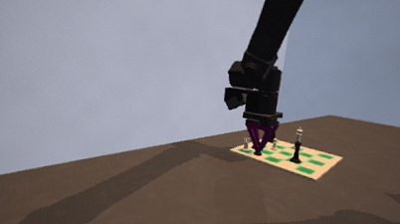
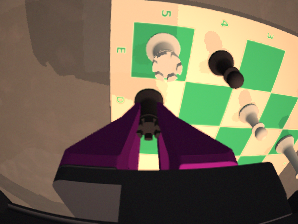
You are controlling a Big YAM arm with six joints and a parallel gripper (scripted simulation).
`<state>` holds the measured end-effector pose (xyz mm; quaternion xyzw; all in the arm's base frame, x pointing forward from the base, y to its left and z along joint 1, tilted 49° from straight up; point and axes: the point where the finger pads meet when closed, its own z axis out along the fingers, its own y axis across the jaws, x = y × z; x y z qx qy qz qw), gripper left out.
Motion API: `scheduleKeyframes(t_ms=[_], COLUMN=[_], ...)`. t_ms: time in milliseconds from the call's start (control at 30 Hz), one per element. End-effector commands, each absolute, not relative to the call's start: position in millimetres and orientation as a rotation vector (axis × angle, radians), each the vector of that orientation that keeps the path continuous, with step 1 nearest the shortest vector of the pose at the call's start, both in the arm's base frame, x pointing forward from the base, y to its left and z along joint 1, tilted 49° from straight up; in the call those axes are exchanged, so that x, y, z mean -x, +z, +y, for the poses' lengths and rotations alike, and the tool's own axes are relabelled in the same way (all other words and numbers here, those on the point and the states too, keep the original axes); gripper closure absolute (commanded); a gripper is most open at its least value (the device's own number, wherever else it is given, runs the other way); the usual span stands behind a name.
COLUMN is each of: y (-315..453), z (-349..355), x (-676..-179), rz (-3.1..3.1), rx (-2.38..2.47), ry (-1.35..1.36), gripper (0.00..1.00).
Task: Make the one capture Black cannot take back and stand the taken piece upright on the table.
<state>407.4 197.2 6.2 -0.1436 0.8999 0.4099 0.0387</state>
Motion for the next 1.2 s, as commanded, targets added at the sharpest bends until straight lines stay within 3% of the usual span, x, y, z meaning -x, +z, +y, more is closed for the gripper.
scheduleKeyframes(t_ms=[0, 700, 1167], y=[-0.3, 1.8, 70.8], z=[195.1, 186.3, 131.5], x=[-408.3, -410.9, -429.7], rz=[2.775, 2.779, 2.716], rx=[0.410, 0.390, 0.430], ry=[1.259, 1.258, 1.228], gripper=[1.00, 1.00, 1.00])
